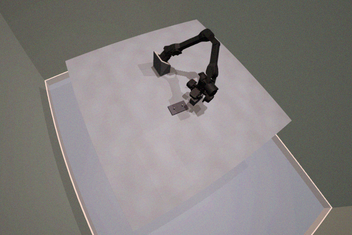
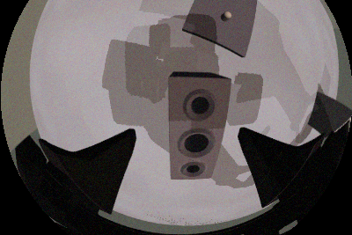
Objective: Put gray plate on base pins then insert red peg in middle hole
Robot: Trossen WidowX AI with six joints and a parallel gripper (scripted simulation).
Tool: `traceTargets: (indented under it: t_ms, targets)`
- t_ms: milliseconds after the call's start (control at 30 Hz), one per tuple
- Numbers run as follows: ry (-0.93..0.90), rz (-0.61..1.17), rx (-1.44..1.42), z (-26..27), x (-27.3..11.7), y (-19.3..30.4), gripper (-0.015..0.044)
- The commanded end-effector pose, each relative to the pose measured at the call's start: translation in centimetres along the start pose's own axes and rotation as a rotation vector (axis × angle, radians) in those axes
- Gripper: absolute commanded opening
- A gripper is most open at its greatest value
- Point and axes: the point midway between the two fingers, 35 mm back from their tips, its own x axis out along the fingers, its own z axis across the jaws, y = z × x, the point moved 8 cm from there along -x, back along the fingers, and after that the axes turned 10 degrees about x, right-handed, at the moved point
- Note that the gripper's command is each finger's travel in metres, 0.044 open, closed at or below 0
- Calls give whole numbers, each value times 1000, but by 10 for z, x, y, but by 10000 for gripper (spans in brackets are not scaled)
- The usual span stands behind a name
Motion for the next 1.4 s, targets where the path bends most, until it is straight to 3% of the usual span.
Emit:
traceTargets:
  t_ms: [0,567,900,1167,1300,1367]
  targets:
    - [9,7,13,-3,9,-1,440]
    - [7,10,16,-5,33,0,440]
    - [7,10,16,-5,33,0,177]
    - [7,10,16,-5,33,0,124]
    - [7,9,16,-4,29,-1,19]
    - [6,7,16,-3,23,-2,0]
